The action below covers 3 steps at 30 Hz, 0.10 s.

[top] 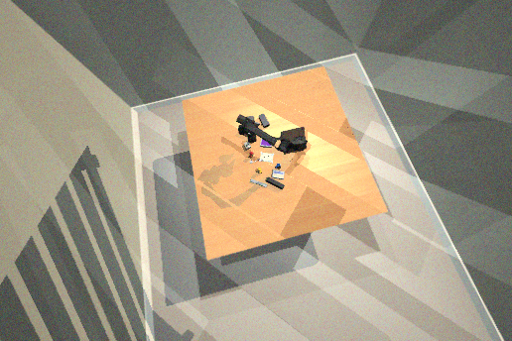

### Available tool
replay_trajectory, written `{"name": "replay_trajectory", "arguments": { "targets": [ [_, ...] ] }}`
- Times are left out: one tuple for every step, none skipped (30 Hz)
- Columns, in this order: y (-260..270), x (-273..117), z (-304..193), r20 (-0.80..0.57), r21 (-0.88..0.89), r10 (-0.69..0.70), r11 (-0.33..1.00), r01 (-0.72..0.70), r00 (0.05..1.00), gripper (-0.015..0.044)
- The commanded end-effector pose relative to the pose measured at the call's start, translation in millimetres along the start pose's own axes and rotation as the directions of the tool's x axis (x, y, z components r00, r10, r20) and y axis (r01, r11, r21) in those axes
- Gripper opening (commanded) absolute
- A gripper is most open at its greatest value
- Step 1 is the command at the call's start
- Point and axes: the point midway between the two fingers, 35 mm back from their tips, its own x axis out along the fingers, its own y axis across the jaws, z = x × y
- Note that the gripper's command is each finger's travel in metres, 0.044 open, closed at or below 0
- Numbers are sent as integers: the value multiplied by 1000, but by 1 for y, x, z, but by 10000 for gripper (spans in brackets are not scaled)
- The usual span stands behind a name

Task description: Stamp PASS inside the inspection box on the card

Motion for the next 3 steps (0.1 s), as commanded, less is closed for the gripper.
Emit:
{"name": "replay_trajectory", "arguments": {
  "targets": [
    [0, 0, 0, 0, 0, 0, 1000, 0, 1000, 252],
    [0, 0, 0, 0, 0, 0, 1000, 0, 1000, 252],
    [0, 0, 0, 0, 0, 0, 1000, 0, 1000, 252]
  ]
}}
